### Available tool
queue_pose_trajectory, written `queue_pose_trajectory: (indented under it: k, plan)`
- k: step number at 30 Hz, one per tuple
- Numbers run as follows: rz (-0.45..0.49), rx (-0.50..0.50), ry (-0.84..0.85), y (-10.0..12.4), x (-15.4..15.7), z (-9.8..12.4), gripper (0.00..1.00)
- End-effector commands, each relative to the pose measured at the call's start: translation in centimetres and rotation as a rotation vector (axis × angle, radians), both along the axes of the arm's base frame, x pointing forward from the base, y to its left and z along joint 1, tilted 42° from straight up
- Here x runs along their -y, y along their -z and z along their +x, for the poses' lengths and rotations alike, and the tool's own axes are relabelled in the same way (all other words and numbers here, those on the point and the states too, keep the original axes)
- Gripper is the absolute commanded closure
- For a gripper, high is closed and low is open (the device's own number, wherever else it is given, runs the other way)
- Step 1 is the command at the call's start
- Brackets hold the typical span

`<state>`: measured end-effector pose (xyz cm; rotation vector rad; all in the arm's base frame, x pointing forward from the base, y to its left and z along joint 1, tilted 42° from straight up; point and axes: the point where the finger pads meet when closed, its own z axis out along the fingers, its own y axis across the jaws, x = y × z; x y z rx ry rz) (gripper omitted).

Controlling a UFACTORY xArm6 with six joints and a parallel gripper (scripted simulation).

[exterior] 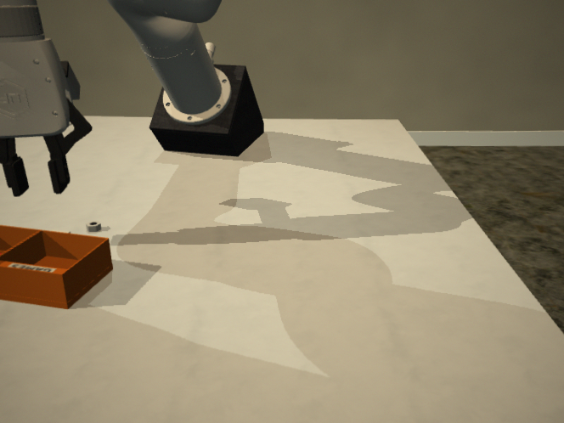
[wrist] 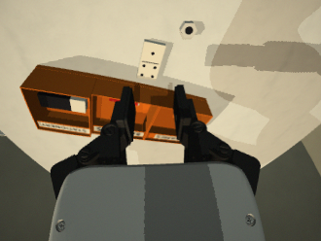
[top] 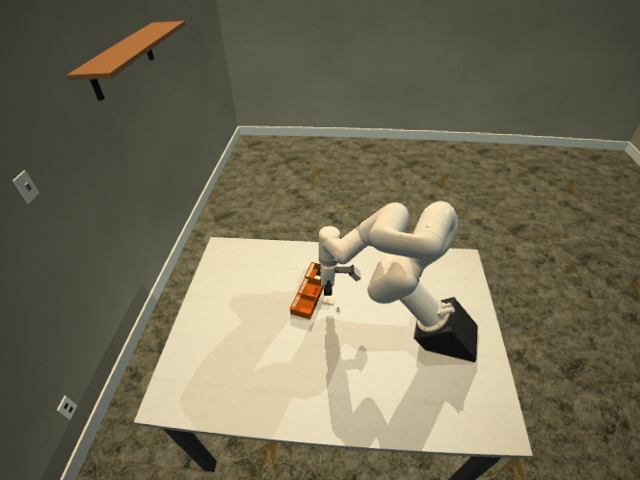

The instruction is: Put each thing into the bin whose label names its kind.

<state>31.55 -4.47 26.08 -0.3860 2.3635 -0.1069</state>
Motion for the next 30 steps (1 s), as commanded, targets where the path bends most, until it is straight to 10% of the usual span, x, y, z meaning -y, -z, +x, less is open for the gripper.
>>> queue_pose_trajectory:
  k: [1, 30]
  plan:
    - [0.08, -0.008, 0.134, -0.15, 0.0, 0.04, 0.59]
    - [0.14, -0.015, 0.233, -0.15, 0.0, 0.03, 0.59]
